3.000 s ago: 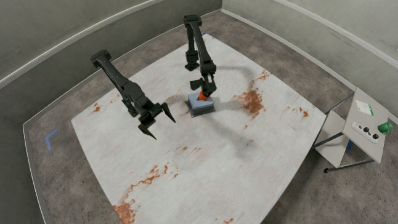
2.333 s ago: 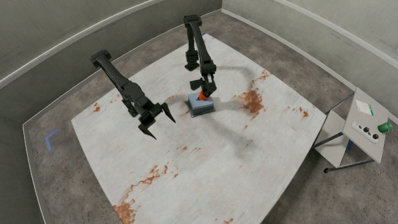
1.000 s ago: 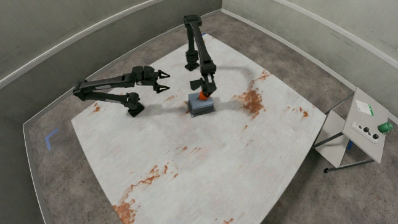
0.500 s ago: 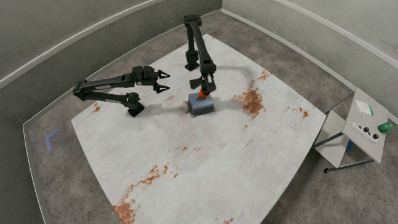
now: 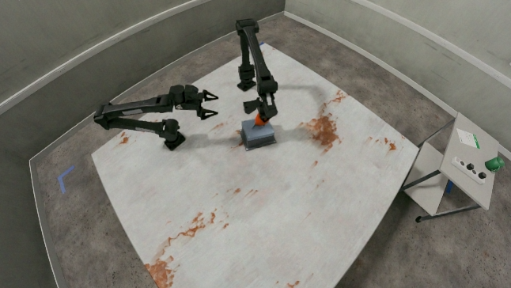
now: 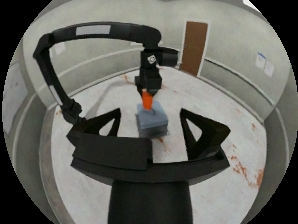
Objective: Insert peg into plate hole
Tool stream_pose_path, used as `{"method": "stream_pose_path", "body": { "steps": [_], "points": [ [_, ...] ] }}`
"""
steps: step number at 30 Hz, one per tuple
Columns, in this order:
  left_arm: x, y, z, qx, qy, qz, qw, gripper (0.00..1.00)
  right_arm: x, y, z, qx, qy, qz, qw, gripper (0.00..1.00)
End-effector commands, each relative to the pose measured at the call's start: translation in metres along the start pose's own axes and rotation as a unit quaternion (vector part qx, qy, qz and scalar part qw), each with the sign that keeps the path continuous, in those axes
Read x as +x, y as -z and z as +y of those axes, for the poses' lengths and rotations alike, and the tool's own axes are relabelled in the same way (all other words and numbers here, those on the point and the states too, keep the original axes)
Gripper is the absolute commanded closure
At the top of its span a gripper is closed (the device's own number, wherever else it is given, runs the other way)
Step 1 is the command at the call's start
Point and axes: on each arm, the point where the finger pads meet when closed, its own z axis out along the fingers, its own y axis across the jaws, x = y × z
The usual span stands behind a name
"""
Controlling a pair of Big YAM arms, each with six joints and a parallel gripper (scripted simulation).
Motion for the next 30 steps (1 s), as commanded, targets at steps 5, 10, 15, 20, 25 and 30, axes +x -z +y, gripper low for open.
{"method": "stream_pose_path", "body": {
  "steps": [5,10,15,20,25,30],
  "points": [
    [0.000,0.074,0.019,-0.063,-0.001,-0.001,0.998,0.60,-0.021,0.003,0.000,0.000,0.001,-0.019,1.000,0.00],
    [-0.015,0.053,0.024,-0.062,0.035,0.015,0.997,0.60,-0.021,0.003,0.000,0.000,0.001,-0.019,1.000,0.00],
    [-0.027,0.040,0.033,-0.067,0.050,0.052,0.995,0.60,-0.021,0.003,0.000,0.000,0.001,-0.019,1.000,0.00],
    [-0.031,0.036,0.036,-0.076,0.029,0.087,0.993,0.60,-0.021,0.003,0.000,0.000,0.001,-0.019,1.000,0.00],
    [-0.026,0.044,0.034,-0.082,0.036,0.085,0.992,0.60,-0.021,0.003,0.000,0.000,0.001,-0.019,1.000,0.00],
    [-0.026,0.044,0.034,-0.082,0.036,0.085,0.992,0.60,-0.021,0.003,0.000,0.000,0.001,-0.019,1.000,0.00]
  ]
}}
